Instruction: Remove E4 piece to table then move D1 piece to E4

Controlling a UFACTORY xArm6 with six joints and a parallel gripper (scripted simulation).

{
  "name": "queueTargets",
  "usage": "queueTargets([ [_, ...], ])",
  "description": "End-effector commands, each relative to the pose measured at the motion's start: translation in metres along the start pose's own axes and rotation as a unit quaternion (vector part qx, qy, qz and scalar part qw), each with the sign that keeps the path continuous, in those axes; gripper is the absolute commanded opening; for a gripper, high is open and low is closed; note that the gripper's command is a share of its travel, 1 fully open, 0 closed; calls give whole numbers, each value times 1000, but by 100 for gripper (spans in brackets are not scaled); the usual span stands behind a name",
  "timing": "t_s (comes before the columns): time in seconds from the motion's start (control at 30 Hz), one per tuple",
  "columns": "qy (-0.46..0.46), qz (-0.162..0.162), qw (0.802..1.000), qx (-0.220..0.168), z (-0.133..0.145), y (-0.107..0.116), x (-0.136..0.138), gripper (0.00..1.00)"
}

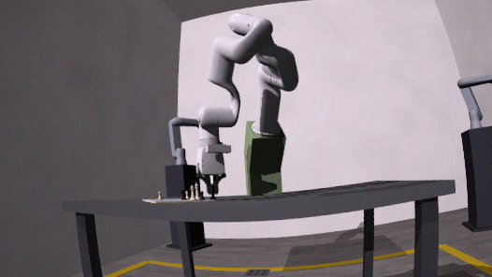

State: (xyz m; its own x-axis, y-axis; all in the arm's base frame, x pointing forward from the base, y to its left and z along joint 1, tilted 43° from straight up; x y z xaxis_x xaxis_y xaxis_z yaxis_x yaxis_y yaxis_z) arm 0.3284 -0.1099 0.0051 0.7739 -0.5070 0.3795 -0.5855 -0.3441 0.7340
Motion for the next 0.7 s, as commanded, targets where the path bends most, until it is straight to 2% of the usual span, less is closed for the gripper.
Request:
queueTargets([
  [0.0, 0, 0, 1000, 0, 0, 0, 0, 0],
  [0.67, 0, 0, 1000, 0, 0, -4, 0, 0],
])
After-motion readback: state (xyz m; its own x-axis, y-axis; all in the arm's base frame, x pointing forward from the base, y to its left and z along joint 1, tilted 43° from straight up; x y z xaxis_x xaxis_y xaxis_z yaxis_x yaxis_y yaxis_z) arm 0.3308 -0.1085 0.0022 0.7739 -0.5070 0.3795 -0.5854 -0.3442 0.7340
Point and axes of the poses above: the point where the finger pads meet when closed, its own y axis back along the fingers, its own x axis across the jaws, z = x × y, the point moved 10 cm from there along y, back along the fingers, and after that the axes turned 12 degrees about y, right-handed, at the moved point
